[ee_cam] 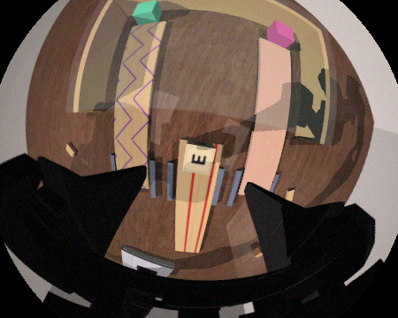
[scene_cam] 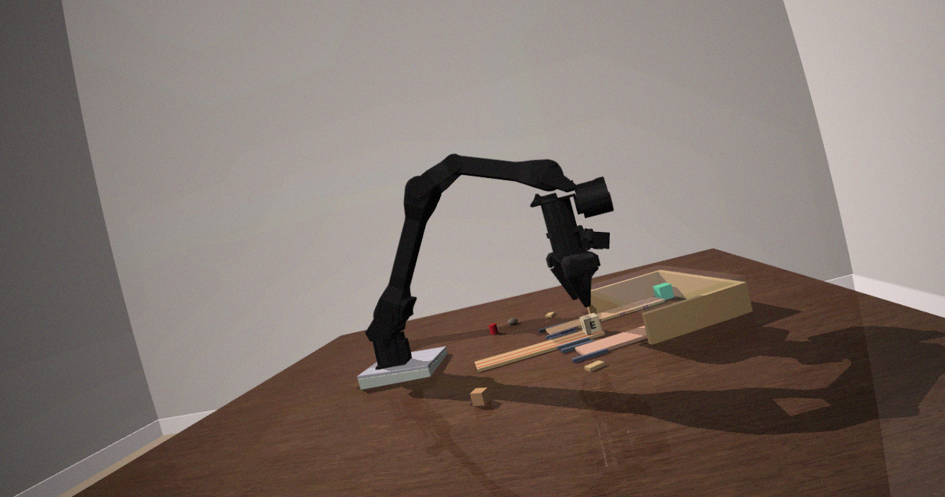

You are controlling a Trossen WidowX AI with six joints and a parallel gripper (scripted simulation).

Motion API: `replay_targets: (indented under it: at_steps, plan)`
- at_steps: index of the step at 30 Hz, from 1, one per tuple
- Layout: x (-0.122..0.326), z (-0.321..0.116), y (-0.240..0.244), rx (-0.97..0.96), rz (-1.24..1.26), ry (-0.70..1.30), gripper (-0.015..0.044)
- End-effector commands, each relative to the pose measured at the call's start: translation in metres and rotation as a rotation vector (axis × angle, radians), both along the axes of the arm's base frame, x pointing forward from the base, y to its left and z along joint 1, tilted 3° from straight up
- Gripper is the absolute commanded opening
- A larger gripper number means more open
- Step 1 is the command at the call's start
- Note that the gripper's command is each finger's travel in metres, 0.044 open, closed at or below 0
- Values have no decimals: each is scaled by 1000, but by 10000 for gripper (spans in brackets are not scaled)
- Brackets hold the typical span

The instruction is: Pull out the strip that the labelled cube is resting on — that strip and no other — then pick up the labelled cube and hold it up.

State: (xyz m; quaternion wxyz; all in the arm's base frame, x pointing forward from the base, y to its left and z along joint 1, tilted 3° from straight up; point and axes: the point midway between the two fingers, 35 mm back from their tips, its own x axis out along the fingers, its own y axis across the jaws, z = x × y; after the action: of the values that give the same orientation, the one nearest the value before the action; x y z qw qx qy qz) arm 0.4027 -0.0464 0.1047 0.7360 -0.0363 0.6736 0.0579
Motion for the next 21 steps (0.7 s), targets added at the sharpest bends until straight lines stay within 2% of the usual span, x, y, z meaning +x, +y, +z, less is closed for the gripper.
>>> replay_targets:
  at_steps: [1,7,21]
  plan:
    - [7,1,1,-3,-4,3,414]
    - [9,-7,1,-3,-4,3,256]
    - [11,-30,2,-3,-4,3,250]
